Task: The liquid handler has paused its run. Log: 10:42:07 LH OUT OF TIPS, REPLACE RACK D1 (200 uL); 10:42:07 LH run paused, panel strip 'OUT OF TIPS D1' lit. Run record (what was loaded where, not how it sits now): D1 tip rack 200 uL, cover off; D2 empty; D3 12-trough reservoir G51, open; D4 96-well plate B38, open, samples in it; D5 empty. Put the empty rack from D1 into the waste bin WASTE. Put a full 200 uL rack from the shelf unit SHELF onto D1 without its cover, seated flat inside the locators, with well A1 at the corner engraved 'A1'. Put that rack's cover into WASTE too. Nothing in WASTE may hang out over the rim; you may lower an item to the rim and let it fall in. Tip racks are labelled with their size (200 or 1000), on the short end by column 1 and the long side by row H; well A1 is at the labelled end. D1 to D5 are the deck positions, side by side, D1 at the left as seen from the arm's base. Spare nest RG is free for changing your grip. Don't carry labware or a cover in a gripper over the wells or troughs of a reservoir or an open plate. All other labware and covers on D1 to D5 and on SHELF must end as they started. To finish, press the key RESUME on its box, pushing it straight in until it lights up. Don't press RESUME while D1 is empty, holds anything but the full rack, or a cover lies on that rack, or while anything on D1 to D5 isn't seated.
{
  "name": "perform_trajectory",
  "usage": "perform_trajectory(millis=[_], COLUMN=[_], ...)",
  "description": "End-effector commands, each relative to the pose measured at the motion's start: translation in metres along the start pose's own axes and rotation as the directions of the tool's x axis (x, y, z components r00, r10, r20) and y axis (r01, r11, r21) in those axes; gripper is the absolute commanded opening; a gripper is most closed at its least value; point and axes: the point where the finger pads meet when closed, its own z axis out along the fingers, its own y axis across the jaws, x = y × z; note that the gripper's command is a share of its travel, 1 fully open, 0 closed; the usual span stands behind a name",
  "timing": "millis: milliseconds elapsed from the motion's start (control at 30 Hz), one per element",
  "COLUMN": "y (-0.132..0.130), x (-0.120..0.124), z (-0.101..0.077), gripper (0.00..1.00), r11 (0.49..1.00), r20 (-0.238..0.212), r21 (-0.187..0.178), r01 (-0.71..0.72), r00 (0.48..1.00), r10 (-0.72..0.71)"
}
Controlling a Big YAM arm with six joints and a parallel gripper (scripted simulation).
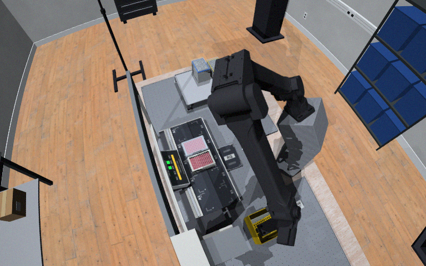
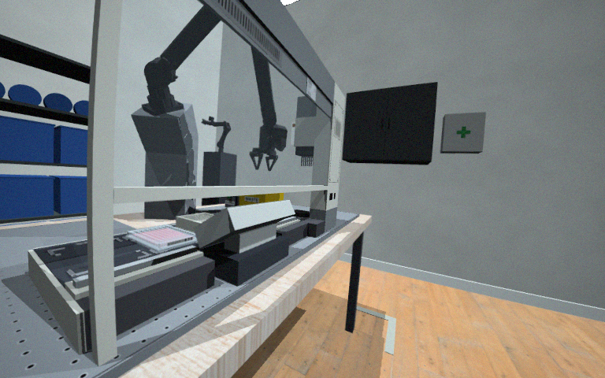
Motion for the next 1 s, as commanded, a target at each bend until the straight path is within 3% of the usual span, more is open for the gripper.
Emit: perform_trajectory(millis=[0, 233, 300, 333, 400, 800, 867, 900, 967], y=[0.012, 0.009, 0.009, 0.008, 0.011, 0.011, 0.011, 0.008, 0.011], x=[-0.009, -0.006, -0.006, 0.004, -0.007, -0.008, -0.008, 0.004, -0.007], z=[-0.023, -0.034, -0.034, -0.023, -0.039, -0.060, -0.060, -0.048, -0.064], gripper=[1.00, 1.00, 1.00, 1.00, 1.00, 1.00, 1.00, 1.00, 1.00], r11=[0.999, 1.000, 1.000, 1.000, 1.000, 0.999, 0.999, 1.000, 0.999], r20=[0.026, 0.022, 0.022, 0.008, 0.024, 0.024, 0.024, 0.007, 0.023], r21=[-0.029, -0.025, -0.025, -0.003, -0.028, -0.029, -0.029, -0.003, -0.029], r01=[-0.015, -0.011, -0.011, 0.005, -0.014, -0.015, -0.015, 0.003, -0.014], r00=[1.000, 1.000, 1.000, 1.000, 1.000, 1.000, 1.000, 1.000, 1.000], r10=[0.016, 0.012, 0.012, -0.005, 0.014, 0.016, 0.016, -0.003, 0.015])
